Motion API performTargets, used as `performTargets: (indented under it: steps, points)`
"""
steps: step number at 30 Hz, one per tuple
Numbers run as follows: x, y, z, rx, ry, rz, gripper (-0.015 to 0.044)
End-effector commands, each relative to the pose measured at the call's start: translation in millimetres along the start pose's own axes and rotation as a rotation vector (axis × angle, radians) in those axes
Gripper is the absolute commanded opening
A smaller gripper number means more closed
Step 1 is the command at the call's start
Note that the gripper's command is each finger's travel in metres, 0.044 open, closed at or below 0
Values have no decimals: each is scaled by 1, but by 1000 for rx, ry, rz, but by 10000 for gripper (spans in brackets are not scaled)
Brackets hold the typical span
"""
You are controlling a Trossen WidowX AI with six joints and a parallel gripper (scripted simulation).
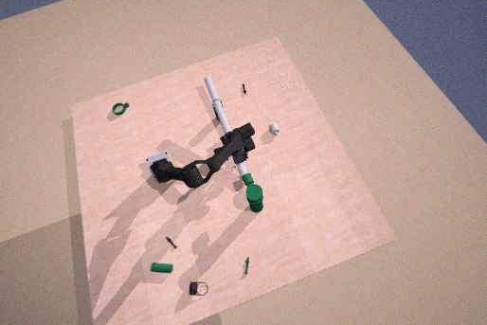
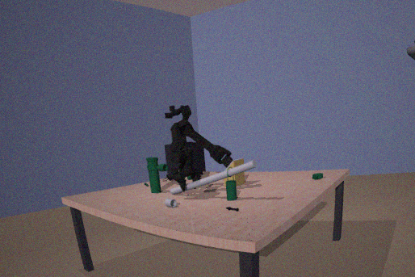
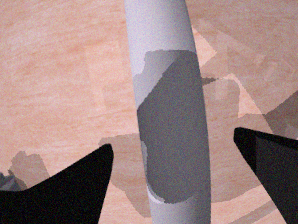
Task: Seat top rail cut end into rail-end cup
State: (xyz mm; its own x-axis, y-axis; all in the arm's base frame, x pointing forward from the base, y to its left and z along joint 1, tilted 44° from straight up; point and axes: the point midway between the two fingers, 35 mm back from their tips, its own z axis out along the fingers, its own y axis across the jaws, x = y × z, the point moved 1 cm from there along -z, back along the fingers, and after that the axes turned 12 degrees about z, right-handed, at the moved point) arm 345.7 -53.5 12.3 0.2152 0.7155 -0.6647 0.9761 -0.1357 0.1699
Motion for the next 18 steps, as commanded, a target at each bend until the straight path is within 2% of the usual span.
performTargets:
  steps: [1, 8, 17, 18]
  points:
    - [0, -1, 4, 4, -8, -8, 361]
    - [0, -1, 4, 4, -8, -8, 177]
    - [0, -1, 4, 4, -8, -8, 118]
    - [0, -1, 3, 4, -8, -8, 91]
